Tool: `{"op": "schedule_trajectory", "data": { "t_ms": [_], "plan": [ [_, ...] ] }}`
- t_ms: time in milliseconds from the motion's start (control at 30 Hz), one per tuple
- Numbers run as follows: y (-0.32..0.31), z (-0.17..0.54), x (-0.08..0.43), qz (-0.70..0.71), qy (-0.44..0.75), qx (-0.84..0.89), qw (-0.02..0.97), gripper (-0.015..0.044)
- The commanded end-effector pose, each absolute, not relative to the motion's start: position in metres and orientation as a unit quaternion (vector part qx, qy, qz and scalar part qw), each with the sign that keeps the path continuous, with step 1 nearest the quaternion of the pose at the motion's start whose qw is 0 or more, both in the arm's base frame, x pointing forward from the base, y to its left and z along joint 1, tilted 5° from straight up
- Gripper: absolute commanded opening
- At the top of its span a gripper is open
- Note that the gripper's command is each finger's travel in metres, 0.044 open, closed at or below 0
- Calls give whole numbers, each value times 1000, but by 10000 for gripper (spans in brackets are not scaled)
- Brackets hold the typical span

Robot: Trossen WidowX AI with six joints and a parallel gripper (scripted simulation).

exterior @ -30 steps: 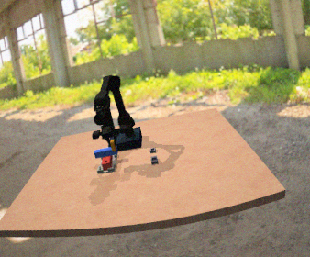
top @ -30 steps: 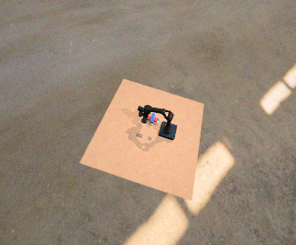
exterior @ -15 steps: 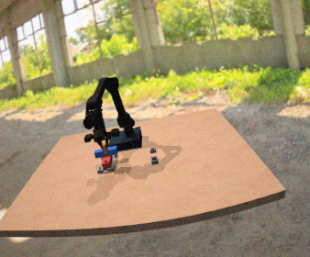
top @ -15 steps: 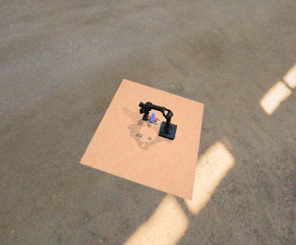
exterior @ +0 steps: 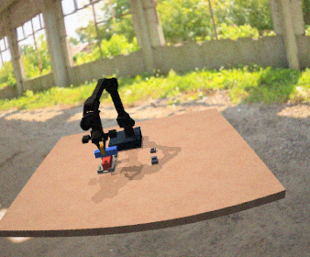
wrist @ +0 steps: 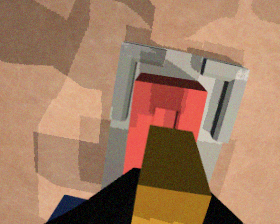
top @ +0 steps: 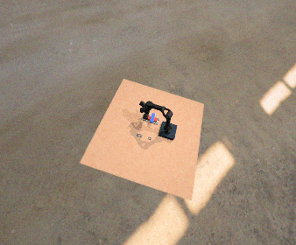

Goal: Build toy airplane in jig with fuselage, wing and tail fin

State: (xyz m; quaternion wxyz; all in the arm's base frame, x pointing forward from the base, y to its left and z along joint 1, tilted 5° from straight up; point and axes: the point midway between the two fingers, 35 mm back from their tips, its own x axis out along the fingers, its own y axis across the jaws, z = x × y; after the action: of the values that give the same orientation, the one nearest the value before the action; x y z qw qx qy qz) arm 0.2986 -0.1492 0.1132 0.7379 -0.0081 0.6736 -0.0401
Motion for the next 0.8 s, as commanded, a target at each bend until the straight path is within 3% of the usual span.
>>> {"op": "schedule_trajectory", "data": {
  "t_ms": [0, 767],
  "plan": [
    [-149, 113, 299, -37, 673, -9, 739, 66],
    [-150, 97, 302, -37, 673, -9, 739, 66]
  ]
}}
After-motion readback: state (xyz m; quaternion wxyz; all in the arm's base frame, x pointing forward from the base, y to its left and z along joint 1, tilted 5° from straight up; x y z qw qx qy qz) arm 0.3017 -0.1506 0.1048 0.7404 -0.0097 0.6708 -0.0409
